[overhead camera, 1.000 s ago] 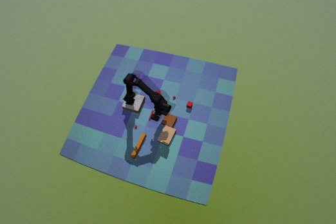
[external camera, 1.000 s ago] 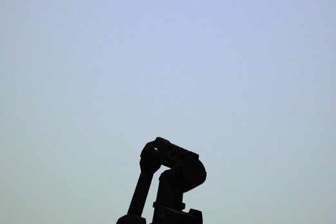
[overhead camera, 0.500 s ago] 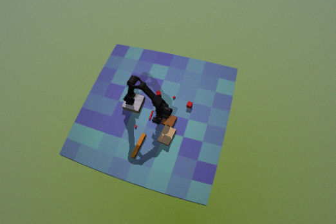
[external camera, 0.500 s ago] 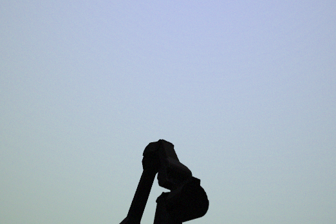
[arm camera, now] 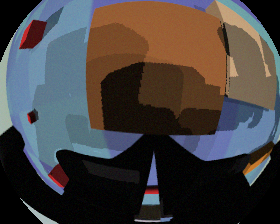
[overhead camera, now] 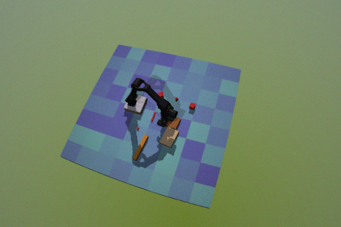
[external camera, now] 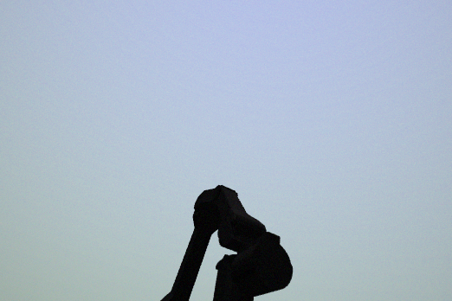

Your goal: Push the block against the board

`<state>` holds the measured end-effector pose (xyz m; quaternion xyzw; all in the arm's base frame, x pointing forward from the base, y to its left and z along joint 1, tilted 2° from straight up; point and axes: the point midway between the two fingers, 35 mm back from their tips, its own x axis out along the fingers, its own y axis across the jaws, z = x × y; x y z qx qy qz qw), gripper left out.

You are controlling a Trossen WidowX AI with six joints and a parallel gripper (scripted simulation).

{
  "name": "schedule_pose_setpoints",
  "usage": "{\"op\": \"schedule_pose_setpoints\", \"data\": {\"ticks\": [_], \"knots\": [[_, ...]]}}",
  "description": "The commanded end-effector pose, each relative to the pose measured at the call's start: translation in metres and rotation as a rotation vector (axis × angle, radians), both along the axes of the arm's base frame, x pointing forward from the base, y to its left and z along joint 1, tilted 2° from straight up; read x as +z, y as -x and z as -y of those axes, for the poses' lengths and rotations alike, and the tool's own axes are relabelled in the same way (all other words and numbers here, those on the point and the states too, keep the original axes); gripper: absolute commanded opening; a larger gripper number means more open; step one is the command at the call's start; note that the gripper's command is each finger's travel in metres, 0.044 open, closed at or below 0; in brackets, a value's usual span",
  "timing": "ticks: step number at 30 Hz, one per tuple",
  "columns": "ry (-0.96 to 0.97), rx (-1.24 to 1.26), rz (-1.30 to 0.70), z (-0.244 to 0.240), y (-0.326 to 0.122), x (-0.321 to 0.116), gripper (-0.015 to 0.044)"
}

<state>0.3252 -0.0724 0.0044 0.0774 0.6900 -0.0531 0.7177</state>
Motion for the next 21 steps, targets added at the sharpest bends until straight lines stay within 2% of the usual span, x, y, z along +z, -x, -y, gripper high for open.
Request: {"op": "schedule_pose_setpoints", "data": {"ticks": [1,21], "knots": [[-0.001,-0.004,0.000,0.001,-0.007,0.000,0.0000],[0.000,-0.004,0.003,0.007,-0.037,0.001,0.0000]]}}
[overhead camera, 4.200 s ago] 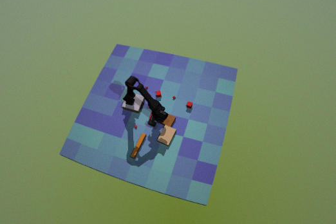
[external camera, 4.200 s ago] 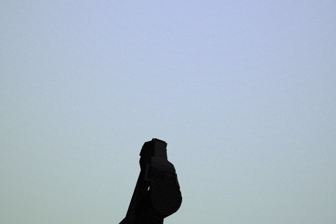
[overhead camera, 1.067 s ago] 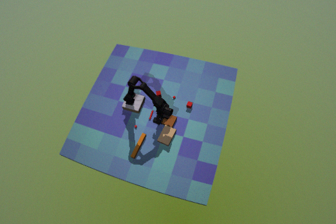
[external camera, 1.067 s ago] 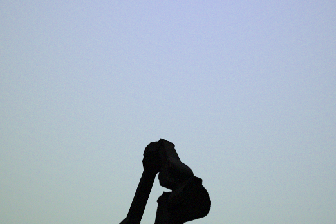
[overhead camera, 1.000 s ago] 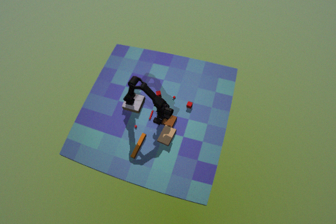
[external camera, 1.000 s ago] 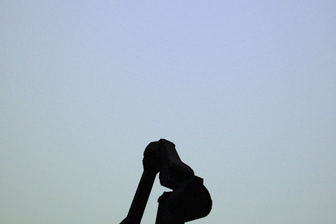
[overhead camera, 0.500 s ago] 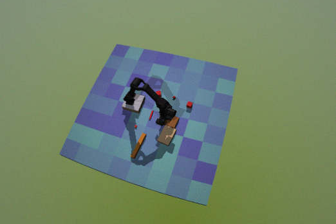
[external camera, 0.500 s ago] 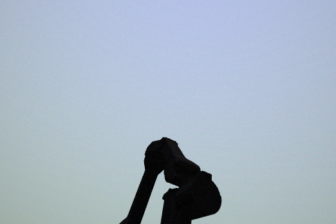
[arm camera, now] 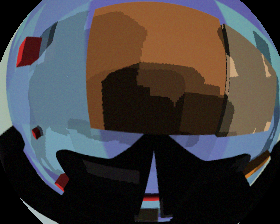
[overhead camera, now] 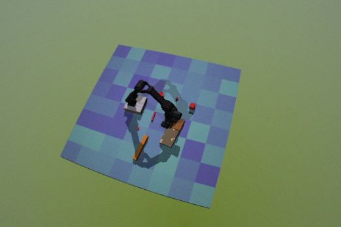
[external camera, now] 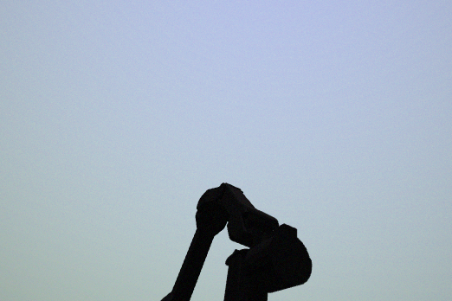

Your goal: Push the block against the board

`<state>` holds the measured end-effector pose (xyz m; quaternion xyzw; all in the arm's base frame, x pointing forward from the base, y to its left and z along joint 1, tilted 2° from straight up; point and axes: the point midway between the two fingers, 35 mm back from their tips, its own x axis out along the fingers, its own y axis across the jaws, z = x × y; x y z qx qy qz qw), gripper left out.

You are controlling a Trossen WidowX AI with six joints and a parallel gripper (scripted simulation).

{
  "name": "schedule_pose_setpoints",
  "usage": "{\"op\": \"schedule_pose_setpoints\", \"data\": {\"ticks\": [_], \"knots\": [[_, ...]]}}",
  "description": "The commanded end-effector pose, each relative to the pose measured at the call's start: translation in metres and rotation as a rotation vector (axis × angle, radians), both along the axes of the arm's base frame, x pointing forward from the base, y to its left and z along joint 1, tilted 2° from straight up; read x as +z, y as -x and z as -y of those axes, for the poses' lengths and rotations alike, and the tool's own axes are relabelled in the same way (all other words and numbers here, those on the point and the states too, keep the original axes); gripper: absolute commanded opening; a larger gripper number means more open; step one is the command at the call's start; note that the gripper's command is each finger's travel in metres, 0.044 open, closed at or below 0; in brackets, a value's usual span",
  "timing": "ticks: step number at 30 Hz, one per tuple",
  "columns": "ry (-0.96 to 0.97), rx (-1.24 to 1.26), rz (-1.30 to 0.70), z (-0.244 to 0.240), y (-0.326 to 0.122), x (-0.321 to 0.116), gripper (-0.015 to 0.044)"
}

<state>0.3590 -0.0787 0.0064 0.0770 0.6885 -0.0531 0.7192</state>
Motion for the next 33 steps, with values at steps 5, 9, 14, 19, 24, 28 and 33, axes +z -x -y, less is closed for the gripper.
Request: {"op": "schedule_pose_setpoints", "data": {"ticks": [5,9,14,19,24,28,33], "knots": [[-0.001,-0.004,-0.002,0.000,0.001,-0.001,0.0000],[-0.001,-0.004,-0.002,-0.001,0.007,-0.002,0.0000],[-0.001,-0.004,-0.003,-0.003,0.015,-0.002,0.0000],[-0.001,-0.004,-0.004,-0.004,0.023,-0.002,0.0000],[-0.001,-0.004,-0.004,-0.006,0.031,-0.003,0.0000],[-0.002,-0.004,-0.005,-0.007,0.037,-0.004,0.0000],[-0.002,-0.004,-0.006,-0.009,0.045,-0.004,0.0000]]}}
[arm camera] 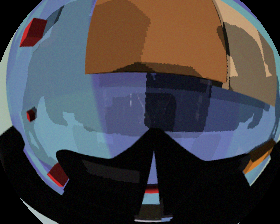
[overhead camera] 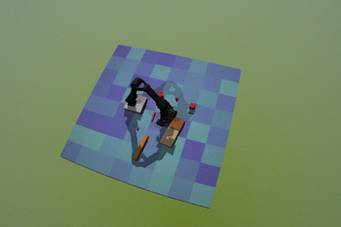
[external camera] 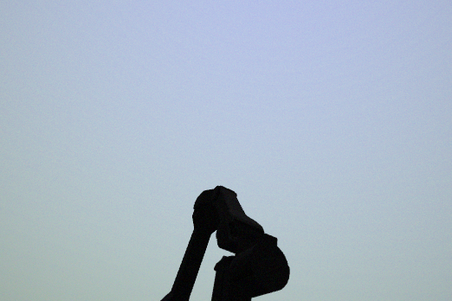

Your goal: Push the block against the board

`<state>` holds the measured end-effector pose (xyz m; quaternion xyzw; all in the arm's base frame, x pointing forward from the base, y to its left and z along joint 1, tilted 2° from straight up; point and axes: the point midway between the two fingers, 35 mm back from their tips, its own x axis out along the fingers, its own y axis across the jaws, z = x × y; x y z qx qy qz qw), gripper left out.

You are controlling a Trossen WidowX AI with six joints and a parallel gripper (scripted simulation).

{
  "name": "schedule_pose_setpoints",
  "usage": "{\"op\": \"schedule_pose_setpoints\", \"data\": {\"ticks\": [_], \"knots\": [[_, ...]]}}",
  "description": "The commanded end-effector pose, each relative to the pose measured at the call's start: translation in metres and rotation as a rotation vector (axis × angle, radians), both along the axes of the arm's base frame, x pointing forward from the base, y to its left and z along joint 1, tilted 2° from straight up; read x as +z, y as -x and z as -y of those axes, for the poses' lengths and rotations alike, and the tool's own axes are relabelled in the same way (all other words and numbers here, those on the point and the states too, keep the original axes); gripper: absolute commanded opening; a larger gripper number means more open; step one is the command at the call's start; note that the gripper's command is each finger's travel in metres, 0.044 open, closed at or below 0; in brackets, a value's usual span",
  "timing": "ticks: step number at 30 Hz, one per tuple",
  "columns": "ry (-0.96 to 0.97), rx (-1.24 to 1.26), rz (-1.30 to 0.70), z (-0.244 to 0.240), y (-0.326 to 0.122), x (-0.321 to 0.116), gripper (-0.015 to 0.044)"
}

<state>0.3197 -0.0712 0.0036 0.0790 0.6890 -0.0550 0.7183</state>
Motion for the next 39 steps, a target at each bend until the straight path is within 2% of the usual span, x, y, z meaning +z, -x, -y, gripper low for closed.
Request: {"op": "schedule_pose_setpoints", "data": {"ticks": [1,6,15,23,30,34,39], "knots": [[-0.001,0.001,-0.004,-0.001,0.006,-0.002,0.0000],[-0.001,0.001,-0.003,0.001,0.003,0.051,0.0000],[0.006,-0.006,0.015,0.013,-0.001,0.056,0.0000],[0.011,-0.003,-0.003,0.129,0.007,0.051,0.0000],[0.011,-0.002,-0.004,0.132,0.007,0.048,0.0000],[0.010,-0.002,-0.004,0.131,0.006,-0.001,0.0000],[0.010,-0.002,-0.004,0.131,0.005,-0.004,0.0000]]}}
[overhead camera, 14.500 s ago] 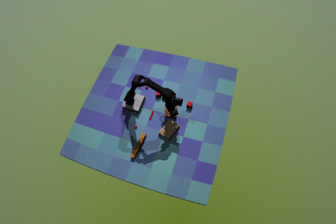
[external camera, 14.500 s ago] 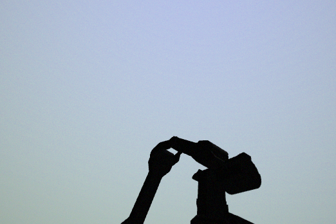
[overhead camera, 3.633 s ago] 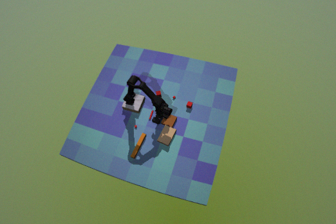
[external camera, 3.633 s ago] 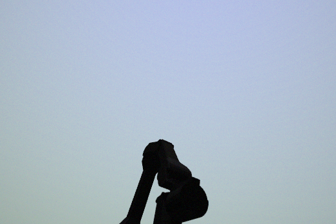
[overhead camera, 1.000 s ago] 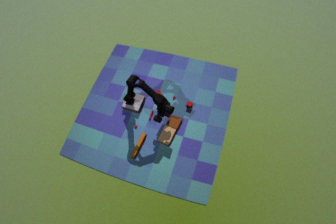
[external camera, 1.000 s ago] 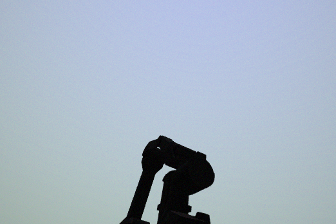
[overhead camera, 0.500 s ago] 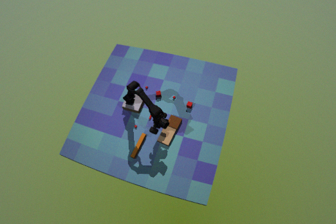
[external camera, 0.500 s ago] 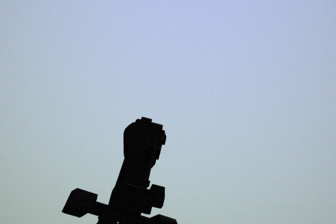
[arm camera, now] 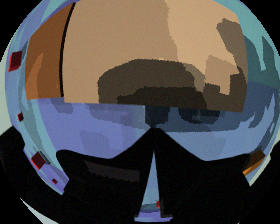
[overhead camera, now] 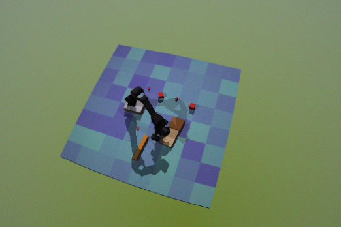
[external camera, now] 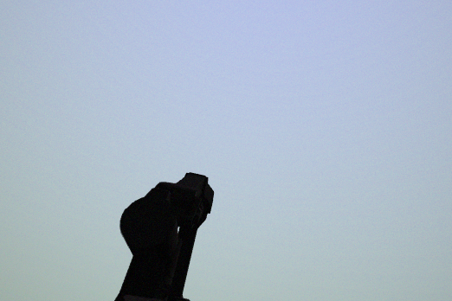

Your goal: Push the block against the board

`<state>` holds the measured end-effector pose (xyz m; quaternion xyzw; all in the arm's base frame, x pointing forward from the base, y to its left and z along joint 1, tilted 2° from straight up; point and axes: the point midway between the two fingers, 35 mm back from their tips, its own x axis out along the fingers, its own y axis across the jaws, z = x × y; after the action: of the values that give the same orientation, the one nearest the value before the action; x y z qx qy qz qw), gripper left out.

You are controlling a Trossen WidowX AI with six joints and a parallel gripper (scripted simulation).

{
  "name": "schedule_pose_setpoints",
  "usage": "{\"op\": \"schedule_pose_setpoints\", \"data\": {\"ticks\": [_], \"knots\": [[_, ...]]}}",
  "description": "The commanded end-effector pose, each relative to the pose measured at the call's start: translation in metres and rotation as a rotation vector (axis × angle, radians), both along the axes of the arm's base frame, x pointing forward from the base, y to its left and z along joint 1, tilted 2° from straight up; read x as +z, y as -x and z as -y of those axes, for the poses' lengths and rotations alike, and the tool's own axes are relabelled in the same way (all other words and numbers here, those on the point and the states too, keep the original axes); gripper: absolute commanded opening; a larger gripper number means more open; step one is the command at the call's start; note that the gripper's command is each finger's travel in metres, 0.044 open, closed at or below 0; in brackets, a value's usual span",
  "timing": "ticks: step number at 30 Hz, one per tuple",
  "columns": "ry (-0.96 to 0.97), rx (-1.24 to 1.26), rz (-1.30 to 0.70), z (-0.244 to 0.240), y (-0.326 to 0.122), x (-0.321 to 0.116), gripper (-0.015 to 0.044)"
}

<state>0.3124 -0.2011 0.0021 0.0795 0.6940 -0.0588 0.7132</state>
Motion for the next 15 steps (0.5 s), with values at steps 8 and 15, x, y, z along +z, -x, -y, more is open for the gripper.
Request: {"op": "schedule_pose_setpoints", "data": {"ticks": [8,15], "knots": [[0.007,0.004,0.012,0.003,-0.012,-0.002,0.0000],[0.008,0.004,0.013,0.005,-0.023,-0.001,0.0000]]}}
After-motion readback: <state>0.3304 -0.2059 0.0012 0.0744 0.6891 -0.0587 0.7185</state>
